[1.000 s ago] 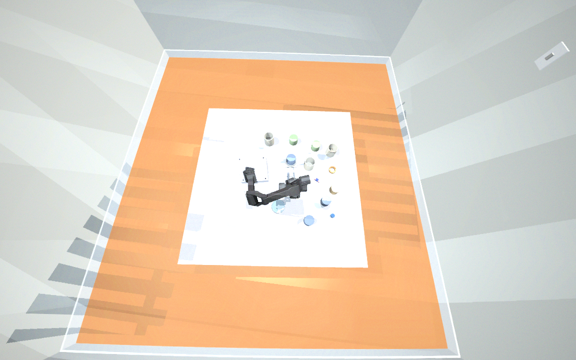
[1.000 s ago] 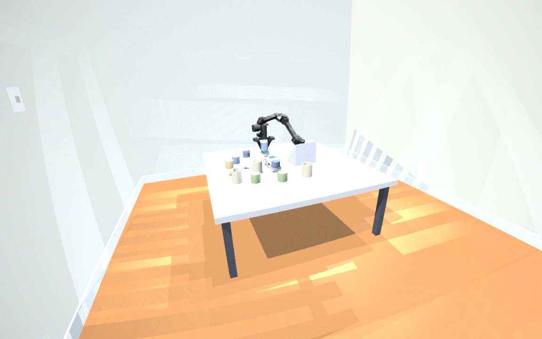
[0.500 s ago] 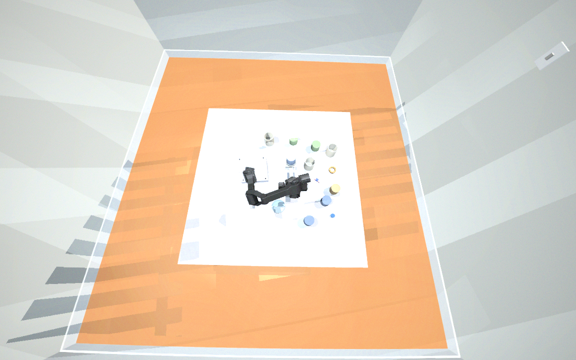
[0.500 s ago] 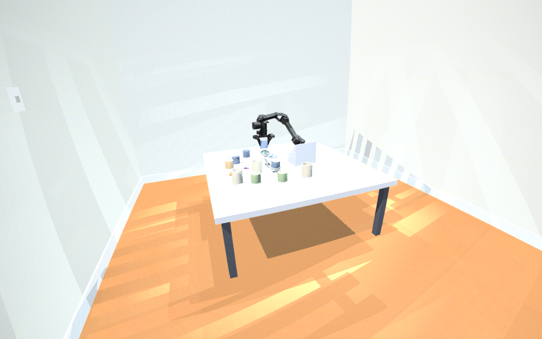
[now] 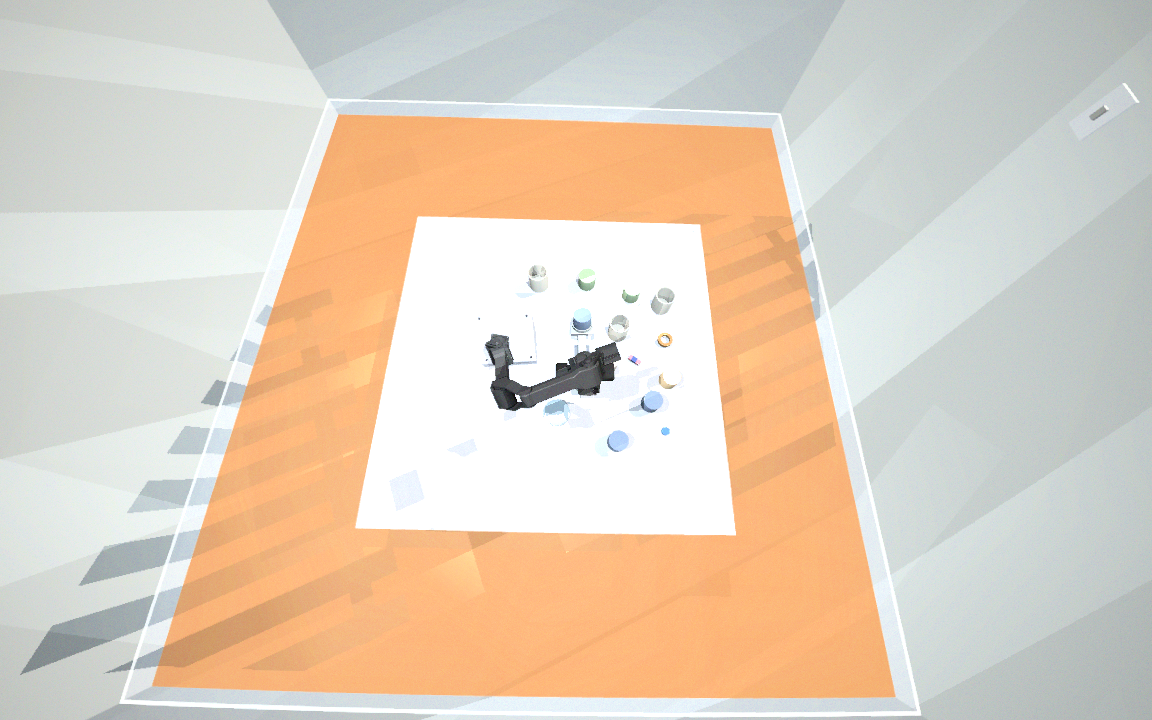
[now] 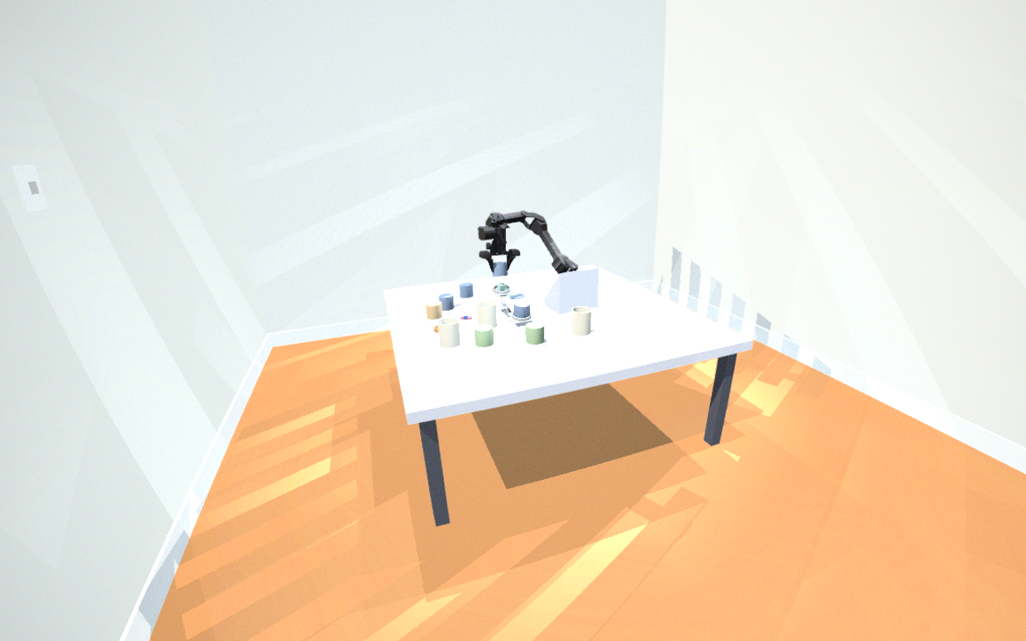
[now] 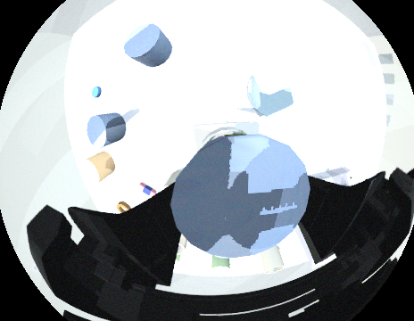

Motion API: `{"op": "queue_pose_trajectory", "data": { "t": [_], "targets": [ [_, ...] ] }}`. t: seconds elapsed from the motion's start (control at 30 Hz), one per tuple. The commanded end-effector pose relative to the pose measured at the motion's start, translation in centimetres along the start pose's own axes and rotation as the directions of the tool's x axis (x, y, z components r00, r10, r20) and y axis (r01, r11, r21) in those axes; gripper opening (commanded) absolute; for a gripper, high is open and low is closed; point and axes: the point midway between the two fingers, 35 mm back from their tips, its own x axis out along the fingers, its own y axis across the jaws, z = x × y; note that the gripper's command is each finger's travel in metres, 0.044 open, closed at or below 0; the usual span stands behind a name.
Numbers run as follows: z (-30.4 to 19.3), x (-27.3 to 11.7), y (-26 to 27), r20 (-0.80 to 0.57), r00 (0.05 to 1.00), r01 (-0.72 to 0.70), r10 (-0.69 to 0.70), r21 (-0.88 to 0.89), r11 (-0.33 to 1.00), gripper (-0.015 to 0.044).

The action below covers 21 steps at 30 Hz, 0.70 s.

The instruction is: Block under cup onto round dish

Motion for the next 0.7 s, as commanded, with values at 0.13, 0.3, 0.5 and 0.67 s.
{"op": "queue_pose_trajectory", "data": {
  "t": [0.13,0.3,0.5,0.67],
  "targets": [
    [0.03,-1.34,-0.06,-0.002,1.000,-0.012,0.012,0.003,1.000,0.0000],
    [0.09,-1.04,-0.15,0.003,1.000,-0.005,0.005,-0.002,1.000,0.0000],
    [0.09,-1.04,-0.15,0.003,1.000,-0.005,0.005,-0.002,1.000,0.0000],
    [0.09,-1.04,-0.15,0.003,1.000,-0.005,0.005,-0.002,1.000,0.0000]
  ]
}}
